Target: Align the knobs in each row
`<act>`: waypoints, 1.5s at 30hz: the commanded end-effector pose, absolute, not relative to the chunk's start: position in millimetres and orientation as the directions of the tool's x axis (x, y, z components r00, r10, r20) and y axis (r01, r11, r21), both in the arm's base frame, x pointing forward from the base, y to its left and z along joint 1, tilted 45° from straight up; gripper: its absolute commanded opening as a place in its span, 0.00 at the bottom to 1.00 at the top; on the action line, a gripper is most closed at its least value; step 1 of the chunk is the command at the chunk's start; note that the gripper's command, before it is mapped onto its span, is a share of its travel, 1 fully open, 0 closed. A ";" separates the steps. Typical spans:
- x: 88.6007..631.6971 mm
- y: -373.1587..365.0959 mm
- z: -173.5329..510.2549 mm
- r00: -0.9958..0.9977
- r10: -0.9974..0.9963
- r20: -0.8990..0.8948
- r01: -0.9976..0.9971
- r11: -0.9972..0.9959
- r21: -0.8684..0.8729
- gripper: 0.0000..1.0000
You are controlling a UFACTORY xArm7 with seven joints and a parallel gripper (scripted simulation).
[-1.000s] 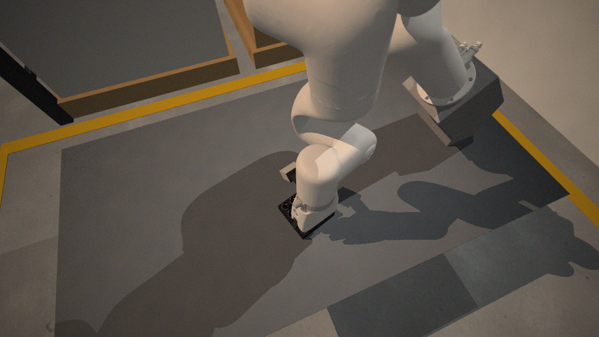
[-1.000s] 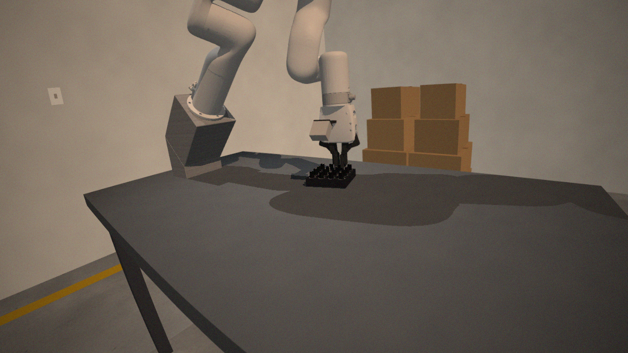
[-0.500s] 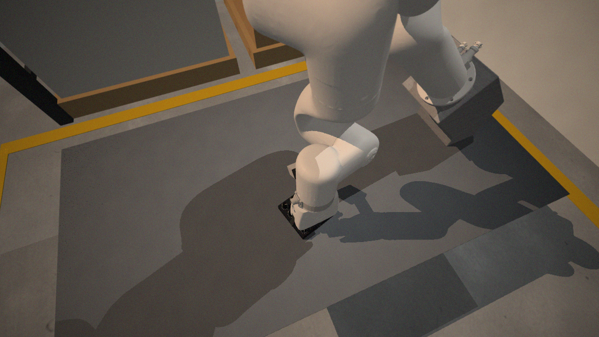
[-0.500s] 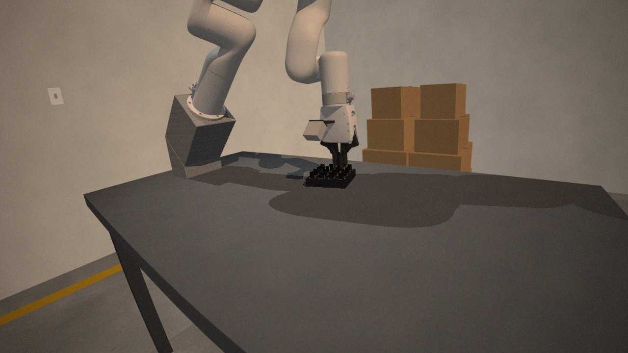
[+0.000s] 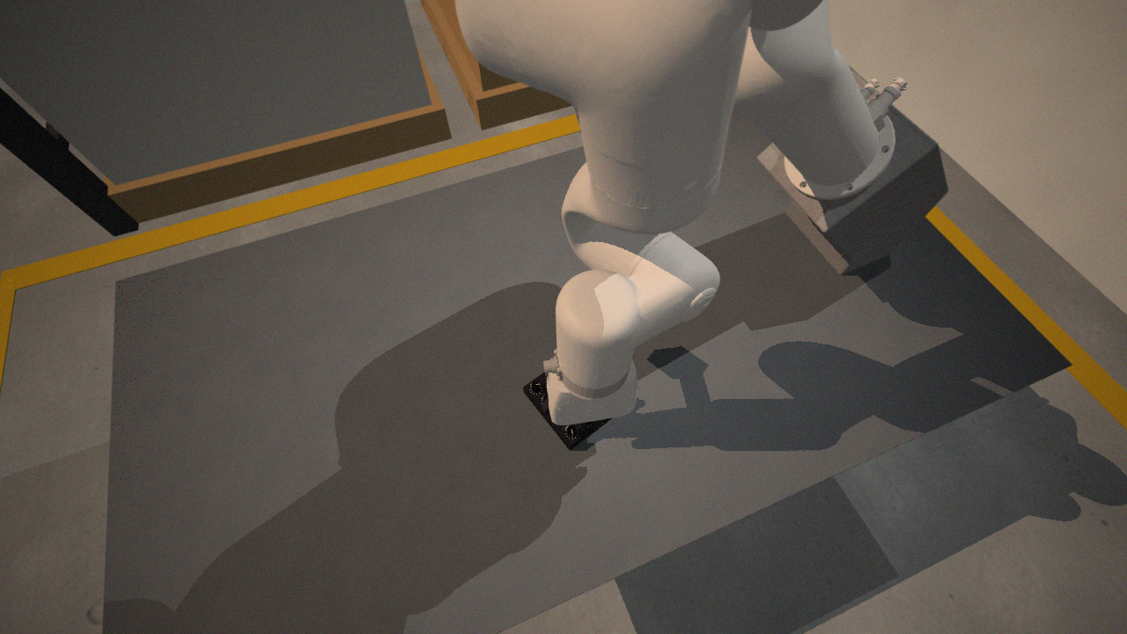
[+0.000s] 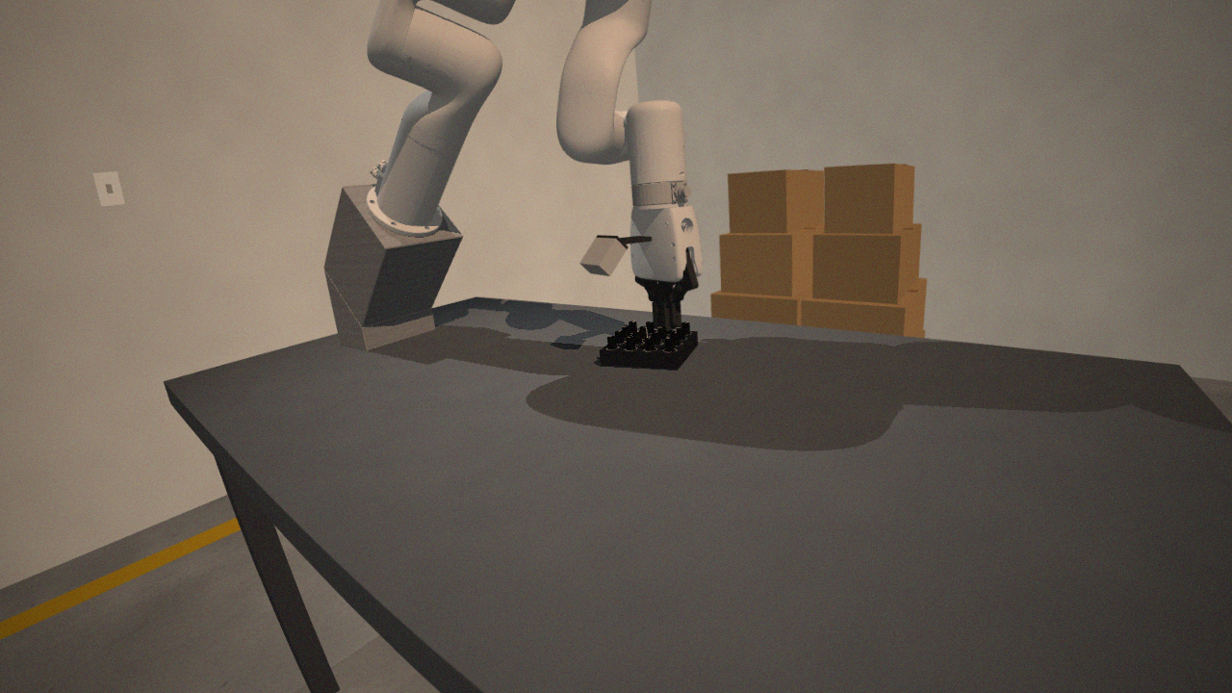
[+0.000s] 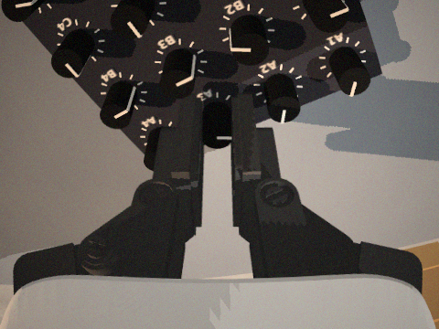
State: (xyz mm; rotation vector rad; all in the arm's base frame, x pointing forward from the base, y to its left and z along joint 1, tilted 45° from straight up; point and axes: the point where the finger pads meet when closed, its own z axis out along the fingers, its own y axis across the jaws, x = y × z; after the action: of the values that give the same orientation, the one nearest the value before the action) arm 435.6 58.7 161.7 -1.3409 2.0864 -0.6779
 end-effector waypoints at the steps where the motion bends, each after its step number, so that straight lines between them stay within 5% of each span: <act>1: 435.9 59.0 162.2 -0.398 -0.884 -0.244 -0.601 0.452 -0.659 0.08; 15: 435.9 59.0 162.2 -0.589 -0.660 -0.466 -0.415 0.743 -0.526 0.08; 45: 435.8 59.1 162.2 -0.719 -0.186 -0.670 -0.055 0.976 -0.213 0.08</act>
State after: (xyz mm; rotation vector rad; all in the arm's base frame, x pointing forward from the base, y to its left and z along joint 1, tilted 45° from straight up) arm 435.6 58.7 161.6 -0.2451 2.3670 -0.2552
